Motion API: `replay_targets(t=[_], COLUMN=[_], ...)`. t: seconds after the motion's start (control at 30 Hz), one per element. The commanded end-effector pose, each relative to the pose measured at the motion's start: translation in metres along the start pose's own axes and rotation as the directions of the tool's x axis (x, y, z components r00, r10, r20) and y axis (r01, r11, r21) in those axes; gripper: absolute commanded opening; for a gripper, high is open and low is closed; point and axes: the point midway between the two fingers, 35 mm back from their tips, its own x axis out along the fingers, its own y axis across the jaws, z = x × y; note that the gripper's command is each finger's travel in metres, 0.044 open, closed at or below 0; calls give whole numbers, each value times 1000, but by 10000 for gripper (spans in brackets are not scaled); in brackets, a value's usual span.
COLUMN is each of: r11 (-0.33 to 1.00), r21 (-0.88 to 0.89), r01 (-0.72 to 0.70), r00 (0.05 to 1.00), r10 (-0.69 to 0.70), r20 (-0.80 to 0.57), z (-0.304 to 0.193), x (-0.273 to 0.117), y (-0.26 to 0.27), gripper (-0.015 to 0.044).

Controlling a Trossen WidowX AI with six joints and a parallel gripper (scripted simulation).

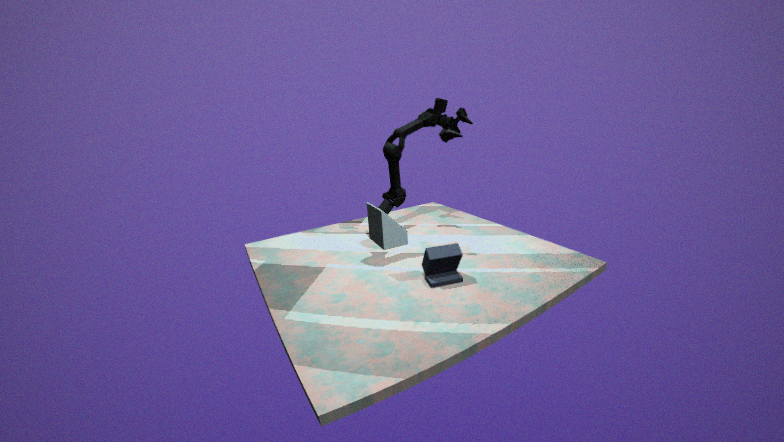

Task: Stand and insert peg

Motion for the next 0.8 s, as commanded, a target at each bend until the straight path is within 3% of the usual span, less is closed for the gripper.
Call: replay_targets(t=[0.0, 0.77], r11=[1000, 991], r21=[1, 66], r01=[1, 117], r00=[1000, 992], r10=[-1, -120], r20=[0, 32], z=[1, 91], x=[0, -4], y=[0, -17], gripper=[426, 440])
